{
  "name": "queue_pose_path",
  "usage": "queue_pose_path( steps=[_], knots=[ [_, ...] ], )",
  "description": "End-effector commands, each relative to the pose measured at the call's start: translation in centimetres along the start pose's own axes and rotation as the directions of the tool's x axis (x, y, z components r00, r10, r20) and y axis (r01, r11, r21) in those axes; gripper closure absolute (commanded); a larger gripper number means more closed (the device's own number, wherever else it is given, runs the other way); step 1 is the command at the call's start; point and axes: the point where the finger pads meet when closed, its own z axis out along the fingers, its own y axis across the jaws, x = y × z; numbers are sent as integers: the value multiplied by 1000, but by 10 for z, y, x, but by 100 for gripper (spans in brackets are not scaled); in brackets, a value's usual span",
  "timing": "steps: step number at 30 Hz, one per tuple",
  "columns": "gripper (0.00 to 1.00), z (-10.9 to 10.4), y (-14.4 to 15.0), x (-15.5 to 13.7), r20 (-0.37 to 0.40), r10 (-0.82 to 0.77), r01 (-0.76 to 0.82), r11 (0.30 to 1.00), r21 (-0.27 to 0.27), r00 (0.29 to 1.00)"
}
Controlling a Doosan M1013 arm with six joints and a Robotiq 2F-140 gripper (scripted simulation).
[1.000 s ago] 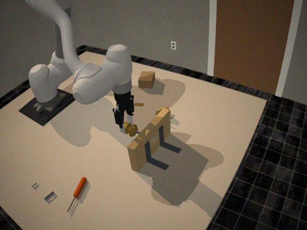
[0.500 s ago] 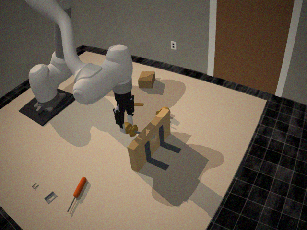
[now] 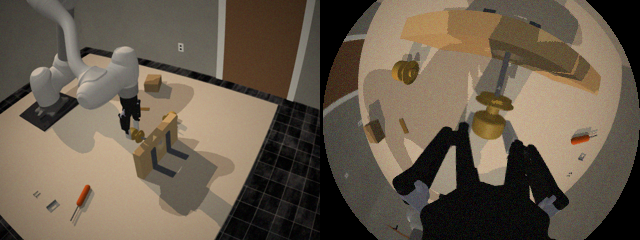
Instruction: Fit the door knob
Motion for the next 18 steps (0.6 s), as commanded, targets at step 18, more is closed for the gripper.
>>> queue_pose_path(
  steps=[18],
  knots=[
    [58, -1, -2, 2, 4, -1, 1, 1000, 2, 1000]
  ],
)
